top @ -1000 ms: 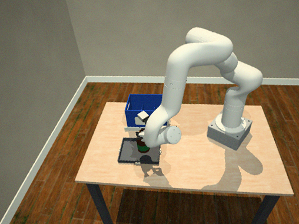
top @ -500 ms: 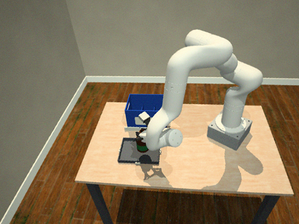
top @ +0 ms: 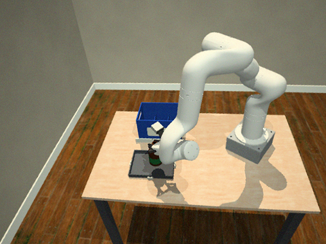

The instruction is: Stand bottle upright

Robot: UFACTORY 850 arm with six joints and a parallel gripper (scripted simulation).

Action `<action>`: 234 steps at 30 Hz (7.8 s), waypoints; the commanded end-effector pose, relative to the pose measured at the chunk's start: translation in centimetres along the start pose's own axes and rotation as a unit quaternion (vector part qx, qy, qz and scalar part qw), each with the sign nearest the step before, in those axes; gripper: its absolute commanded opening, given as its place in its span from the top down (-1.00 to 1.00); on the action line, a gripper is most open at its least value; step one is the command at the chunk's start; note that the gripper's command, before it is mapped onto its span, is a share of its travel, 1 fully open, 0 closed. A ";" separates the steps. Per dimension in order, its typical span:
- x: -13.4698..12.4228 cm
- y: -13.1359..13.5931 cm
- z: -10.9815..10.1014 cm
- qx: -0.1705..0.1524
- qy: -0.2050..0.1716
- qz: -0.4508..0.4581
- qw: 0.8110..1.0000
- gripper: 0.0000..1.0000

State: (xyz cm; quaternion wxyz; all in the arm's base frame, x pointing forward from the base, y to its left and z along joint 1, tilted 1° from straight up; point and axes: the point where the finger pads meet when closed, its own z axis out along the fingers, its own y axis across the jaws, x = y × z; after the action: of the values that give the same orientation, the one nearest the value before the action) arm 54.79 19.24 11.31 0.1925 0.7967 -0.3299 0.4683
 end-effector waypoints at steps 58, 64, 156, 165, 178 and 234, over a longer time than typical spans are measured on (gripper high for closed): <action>0.0 -0.1 -0.1 0.001 0.088 0.001 0.996 1.00; 0.0 -0.1 -0.1 0.001 0.088 0.001 0.996 1.00; -0.3 1.9 2.1 0.001 0.088 0.001 0.996 1.00; -0.9 1.9 2.5 0.001 0.088 0.001 0.996 1.00; -2.2 1.9 3.3 0.001 0.088 0.001 0.996 1.00; -4.5 1.9 4.6 0.001 0.088 0.001 0.996 1.00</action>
State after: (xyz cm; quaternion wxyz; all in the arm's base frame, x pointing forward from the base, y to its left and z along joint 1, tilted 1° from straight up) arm 54.79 16.56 5.32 0.2217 0.7498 -0.3110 0.5404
